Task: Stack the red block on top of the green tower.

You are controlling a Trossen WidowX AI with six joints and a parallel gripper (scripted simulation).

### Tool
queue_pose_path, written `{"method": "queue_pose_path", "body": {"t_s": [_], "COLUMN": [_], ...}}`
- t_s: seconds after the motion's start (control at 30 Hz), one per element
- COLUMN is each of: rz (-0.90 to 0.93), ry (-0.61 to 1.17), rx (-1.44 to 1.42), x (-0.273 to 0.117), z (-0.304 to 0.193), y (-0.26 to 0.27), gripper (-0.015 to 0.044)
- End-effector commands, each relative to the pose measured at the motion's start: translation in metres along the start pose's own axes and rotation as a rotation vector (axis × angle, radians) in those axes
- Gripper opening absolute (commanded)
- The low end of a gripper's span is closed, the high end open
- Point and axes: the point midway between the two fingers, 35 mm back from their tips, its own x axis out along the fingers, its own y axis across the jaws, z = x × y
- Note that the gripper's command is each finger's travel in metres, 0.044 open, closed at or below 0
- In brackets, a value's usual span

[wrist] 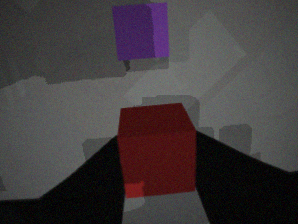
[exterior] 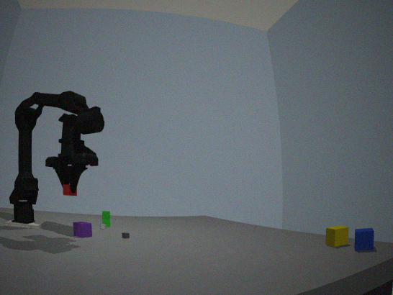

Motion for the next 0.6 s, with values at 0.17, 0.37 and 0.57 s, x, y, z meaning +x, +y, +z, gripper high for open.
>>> {"method": "queue_pose_path", "body": {"t_s": [0.17,0.37,0.57], "rz": [0.009,0.01,0.011], "ry": [-0.004,-0.007,-0.011], "rx": [0.004,0.004,0.004], "x": [-0.003,-0.004,-0.004], "z": [0.016,0.044,0.072], "y": [-0.002,-0.004,-0.002], "gripper": [0.0,0.0,0.0]}}
